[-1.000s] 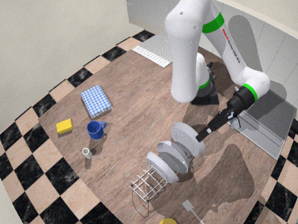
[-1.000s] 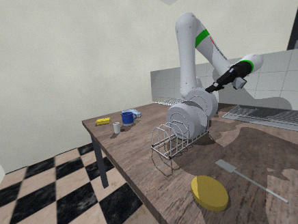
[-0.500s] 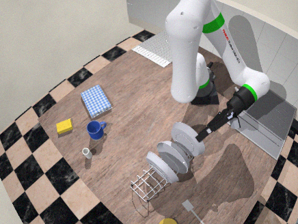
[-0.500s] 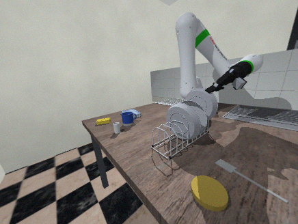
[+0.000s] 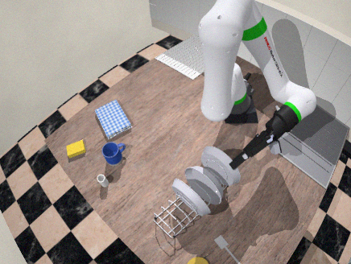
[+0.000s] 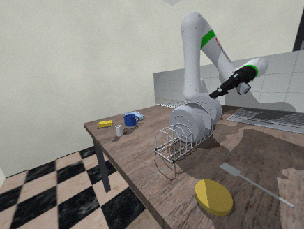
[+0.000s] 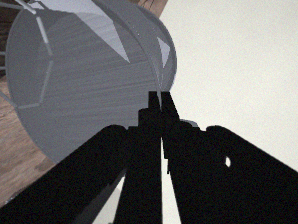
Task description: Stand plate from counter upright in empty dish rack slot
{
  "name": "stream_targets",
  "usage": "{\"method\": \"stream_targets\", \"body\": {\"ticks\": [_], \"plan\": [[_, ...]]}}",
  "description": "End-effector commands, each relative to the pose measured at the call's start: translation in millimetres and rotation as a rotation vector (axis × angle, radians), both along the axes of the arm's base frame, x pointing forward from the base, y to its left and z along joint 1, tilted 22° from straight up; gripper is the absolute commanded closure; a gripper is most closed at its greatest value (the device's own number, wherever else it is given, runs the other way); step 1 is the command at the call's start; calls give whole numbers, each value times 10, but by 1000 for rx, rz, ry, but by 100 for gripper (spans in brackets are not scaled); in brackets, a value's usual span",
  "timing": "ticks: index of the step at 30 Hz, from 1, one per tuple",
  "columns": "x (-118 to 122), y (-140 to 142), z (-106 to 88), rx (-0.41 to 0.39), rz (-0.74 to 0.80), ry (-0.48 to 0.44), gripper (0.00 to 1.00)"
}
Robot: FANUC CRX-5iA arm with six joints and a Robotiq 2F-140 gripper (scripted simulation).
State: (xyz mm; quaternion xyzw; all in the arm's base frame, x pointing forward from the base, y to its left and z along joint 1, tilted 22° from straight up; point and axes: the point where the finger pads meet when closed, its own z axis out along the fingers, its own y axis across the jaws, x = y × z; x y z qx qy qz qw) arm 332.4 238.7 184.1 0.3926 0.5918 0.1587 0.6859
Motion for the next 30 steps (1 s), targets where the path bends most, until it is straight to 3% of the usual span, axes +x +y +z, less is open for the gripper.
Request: {"method": "stream_targets", "body": {"ticks": [1, 30], "plan": [[14, -12, -55, 1, 1, -1, 90], [34, -36, -131, 1, 1, -1, 90]]}}
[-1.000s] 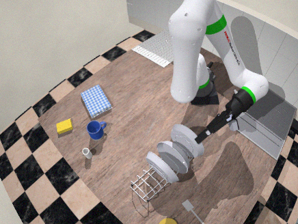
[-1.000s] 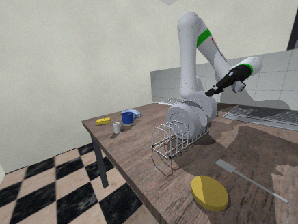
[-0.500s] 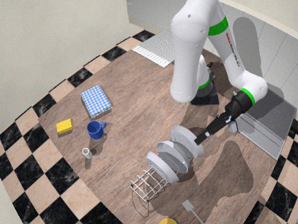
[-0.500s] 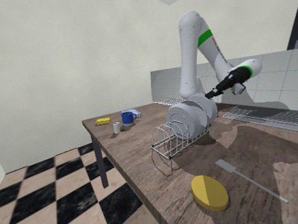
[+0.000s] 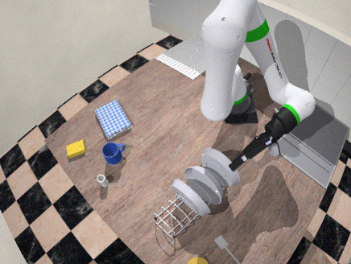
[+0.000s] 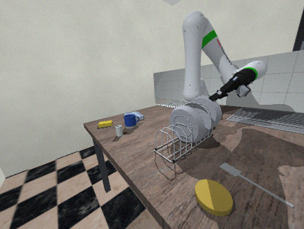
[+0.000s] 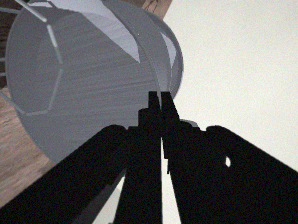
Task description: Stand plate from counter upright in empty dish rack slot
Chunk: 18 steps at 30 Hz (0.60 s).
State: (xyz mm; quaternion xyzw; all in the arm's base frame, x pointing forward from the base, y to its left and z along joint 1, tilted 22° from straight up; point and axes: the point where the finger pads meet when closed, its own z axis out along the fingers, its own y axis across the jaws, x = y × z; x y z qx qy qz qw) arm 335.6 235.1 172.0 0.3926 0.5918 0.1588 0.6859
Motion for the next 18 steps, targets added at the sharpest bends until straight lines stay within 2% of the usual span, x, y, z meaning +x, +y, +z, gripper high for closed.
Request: {"method": "stream_targets", "body": {"ticks": [1, 18], "plan": [[5, -2, -19, 1, 1, 0, 90], [52, -58, -198, 1, 1, 0, 90]]}}
